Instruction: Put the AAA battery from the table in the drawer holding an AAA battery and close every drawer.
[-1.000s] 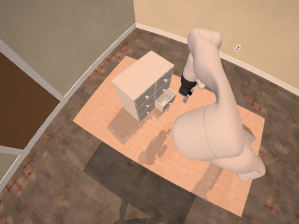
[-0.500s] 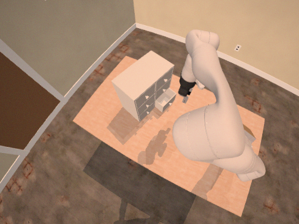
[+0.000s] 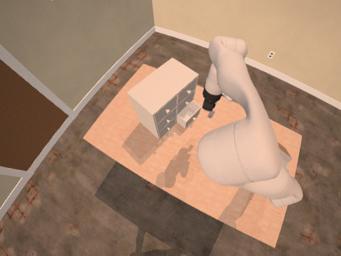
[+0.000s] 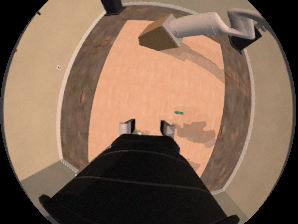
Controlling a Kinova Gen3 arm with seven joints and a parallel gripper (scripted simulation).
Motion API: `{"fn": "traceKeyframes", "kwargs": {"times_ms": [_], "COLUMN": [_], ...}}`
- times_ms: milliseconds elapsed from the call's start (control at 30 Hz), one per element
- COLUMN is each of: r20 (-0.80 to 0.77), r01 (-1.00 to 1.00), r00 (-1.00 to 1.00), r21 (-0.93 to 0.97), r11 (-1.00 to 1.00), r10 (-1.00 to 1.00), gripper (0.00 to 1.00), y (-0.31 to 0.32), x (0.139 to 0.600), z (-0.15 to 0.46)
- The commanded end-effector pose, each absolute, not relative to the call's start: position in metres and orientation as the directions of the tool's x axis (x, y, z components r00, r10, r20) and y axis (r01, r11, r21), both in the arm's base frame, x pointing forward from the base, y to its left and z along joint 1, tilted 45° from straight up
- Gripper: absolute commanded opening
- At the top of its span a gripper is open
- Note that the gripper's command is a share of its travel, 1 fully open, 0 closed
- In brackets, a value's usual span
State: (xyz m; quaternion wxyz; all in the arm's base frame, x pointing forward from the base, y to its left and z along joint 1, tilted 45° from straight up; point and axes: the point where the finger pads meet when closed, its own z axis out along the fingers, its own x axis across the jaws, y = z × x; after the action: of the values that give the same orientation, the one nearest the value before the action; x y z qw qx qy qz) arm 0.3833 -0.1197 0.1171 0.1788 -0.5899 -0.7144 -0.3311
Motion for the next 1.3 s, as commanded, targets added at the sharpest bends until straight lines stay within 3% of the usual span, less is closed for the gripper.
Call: {"fn": "traceKeyframes", "kwargs": {"times_ms": [0, 1267], "r20": [0.643, 0.39], "r01": [0.96, 0.68], "r00": [-0.245, -0.719], "r21": [0.267, 0.565], "r11": [0.087, 0.467], "r10": [0.725, 0.575], "gripper": [1.0, 1.0], "y": [-0.12, -0.111], "x": [0.384, 0.405], "z": [0.118, 0.104]}}
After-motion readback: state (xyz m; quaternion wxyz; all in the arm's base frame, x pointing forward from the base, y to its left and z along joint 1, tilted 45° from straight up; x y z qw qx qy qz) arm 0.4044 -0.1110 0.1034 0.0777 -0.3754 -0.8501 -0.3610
